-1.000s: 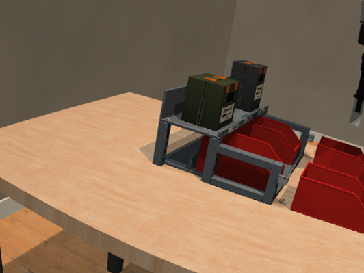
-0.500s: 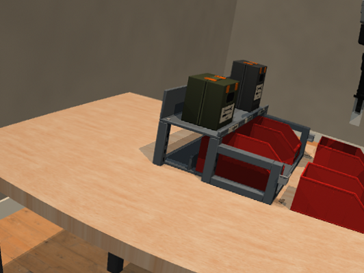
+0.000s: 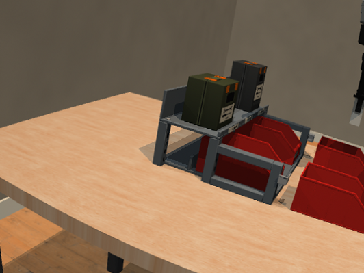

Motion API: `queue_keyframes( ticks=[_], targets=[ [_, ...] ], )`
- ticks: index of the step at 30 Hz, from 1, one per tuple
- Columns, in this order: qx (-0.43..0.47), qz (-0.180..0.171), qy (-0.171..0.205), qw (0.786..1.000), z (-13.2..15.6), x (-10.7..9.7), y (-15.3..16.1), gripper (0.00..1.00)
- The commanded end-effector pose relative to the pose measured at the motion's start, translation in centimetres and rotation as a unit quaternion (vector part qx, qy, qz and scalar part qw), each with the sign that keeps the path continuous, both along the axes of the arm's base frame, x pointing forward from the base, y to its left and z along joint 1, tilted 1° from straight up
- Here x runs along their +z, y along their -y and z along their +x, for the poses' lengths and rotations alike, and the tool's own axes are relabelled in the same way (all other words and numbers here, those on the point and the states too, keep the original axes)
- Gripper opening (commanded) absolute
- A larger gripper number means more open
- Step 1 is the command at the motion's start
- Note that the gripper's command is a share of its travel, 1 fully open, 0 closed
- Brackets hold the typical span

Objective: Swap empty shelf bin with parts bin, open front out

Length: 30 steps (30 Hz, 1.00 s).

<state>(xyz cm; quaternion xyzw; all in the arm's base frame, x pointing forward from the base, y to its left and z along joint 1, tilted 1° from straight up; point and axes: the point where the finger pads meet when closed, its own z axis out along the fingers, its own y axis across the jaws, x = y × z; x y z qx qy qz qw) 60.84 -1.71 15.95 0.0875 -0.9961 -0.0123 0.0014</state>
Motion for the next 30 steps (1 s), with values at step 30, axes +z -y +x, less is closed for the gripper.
queue_keyframes(
  ticks=[30],
  targets=[
    [0.0,0.0,0.0,1.0,0.0,-1.4,0.0,0.24]
  ],
)
